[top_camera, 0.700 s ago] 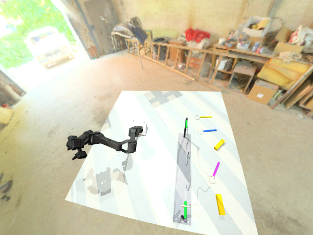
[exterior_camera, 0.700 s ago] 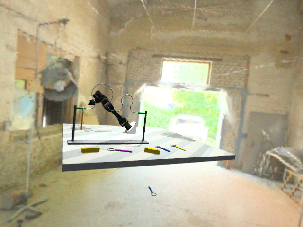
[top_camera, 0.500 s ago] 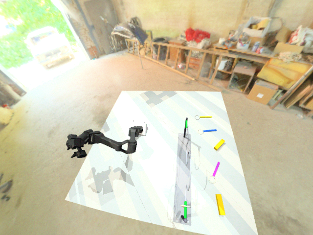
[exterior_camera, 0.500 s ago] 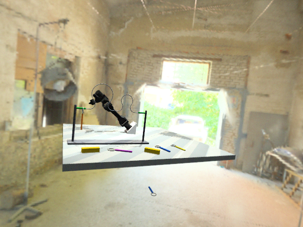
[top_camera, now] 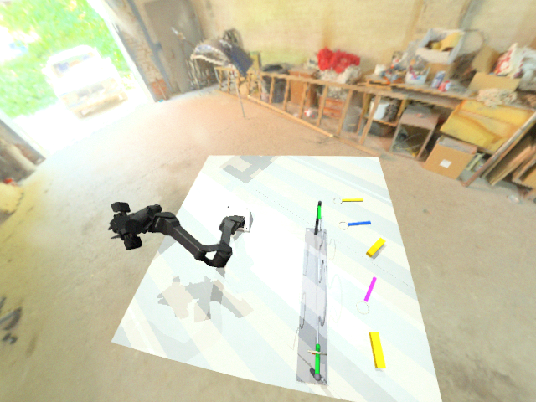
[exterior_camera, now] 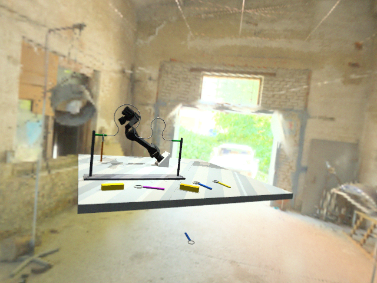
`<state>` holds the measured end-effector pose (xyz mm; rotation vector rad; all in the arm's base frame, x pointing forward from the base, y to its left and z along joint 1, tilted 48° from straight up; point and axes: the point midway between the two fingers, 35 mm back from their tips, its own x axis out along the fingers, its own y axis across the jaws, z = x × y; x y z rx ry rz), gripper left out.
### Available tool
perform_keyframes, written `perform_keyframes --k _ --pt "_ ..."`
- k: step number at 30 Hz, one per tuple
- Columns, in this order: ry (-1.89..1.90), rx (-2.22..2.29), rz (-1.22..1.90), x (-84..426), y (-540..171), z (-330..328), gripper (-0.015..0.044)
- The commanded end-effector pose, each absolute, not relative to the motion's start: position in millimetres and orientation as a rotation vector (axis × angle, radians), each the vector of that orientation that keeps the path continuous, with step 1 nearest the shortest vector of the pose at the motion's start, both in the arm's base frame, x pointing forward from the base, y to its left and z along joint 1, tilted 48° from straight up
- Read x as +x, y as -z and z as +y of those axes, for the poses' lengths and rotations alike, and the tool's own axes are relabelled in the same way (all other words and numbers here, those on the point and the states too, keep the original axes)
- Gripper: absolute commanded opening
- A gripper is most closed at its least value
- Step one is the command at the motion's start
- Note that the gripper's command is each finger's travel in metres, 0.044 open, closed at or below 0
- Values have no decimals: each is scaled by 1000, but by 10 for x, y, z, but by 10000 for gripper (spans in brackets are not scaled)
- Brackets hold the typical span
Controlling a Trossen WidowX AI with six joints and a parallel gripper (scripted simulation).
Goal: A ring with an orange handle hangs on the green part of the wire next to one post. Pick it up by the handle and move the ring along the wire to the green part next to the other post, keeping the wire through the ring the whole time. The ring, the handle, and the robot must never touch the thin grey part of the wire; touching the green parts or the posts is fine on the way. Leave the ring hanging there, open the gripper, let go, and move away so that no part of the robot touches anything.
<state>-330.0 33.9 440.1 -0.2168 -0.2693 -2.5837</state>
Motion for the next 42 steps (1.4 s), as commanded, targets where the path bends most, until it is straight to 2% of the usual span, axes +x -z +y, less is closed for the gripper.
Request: perform_keyframes --k 1,12,23,31,42 --pt "2709 -245 -200 -3287 -4421 746 160" --pt "2997 -288 -20 -3015 -4474 1650 160" --pt "3273 -287 192 -2500 -4527 2450 160" --pt "3479 -248 382 -1946 -4570 2964 160" --pt "3763 -104 710 -921 -4638 3489 160"
